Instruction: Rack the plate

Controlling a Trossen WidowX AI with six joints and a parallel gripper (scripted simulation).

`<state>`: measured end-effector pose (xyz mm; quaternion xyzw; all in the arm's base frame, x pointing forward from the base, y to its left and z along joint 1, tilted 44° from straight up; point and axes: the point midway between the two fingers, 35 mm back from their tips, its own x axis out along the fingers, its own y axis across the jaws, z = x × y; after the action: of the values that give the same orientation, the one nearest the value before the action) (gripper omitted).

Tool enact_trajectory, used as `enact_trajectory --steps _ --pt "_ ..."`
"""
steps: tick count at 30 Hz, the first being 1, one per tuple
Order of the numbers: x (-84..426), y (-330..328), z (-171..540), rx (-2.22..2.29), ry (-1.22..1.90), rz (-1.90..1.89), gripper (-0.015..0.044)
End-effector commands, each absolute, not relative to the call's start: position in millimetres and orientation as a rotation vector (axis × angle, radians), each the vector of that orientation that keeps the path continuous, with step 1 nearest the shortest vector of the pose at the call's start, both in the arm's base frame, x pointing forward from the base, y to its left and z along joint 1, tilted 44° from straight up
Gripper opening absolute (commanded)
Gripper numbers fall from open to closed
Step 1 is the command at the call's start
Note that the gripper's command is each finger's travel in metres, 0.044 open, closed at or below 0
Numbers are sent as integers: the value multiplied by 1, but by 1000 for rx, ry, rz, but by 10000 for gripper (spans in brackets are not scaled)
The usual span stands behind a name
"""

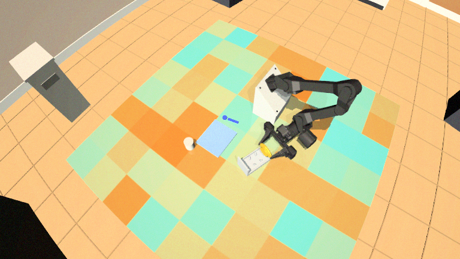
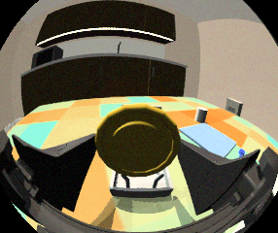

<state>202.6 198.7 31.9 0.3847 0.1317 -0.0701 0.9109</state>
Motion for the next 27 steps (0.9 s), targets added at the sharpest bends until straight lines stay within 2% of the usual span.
enact_trajectory --steps 1,27 --pt "206 196 27 779 277 -147 0" --pt "214 204 12 801 279 -140 0"
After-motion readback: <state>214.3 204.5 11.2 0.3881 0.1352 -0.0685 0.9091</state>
